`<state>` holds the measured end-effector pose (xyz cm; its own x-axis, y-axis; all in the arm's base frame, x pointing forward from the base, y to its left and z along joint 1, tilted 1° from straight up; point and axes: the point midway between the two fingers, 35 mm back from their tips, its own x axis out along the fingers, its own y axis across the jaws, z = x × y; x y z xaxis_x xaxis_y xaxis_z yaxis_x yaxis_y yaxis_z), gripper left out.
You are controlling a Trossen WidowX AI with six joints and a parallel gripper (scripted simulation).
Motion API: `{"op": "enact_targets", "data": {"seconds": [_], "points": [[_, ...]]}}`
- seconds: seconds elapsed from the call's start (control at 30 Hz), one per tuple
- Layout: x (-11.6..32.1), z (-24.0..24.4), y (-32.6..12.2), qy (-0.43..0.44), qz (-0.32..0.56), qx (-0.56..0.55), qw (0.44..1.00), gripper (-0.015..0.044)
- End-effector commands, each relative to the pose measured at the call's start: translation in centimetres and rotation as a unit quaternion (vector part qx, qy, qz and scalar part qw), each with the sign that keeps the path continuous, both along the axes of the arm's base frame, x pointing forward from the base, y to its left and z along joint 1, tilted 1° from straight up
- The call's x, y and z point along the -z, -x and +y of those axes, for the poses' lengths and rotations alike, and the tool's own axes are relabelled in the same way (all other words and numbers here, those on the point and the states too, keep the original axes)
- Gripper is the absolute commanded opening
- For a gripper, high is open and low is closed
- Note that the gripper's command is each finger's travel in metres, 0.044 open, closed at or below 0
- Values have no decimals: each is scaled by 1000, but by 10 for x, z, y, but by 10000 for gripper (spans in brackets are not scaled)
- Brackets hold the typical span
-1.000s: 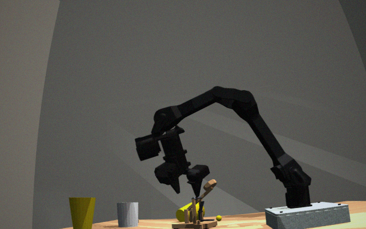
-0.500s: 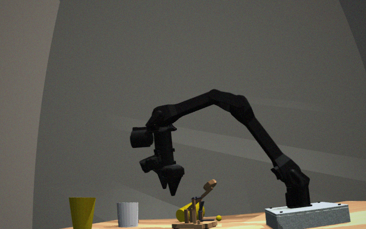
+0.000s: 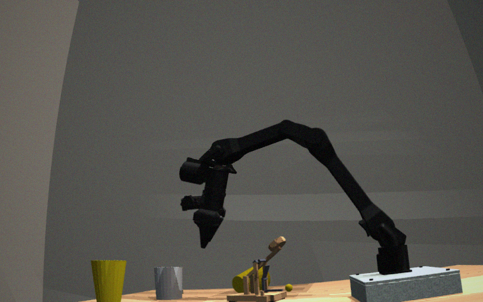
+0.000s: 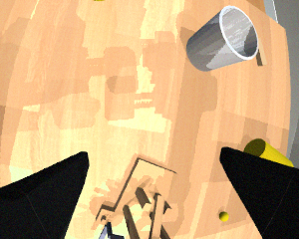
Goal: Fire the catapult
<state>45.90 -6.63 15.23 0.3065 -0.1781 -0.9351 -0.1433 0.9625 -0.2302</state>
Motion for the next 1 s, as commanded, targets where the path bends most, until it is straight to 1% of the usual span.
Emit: {"op": "enact_targets", "data": {"seconds": [0.0, 0.27, 0.6, 0.97], "points": [[-14, -17, -12, -25, -50, 38, 998, 440], [-44, -54, -32, -73, -147, 107, 981, 440], [-89, -104, -46, -125, -263, 172, 941, 440], [-89, -108, -39, -127, -279, 175, 936, 440]]}}
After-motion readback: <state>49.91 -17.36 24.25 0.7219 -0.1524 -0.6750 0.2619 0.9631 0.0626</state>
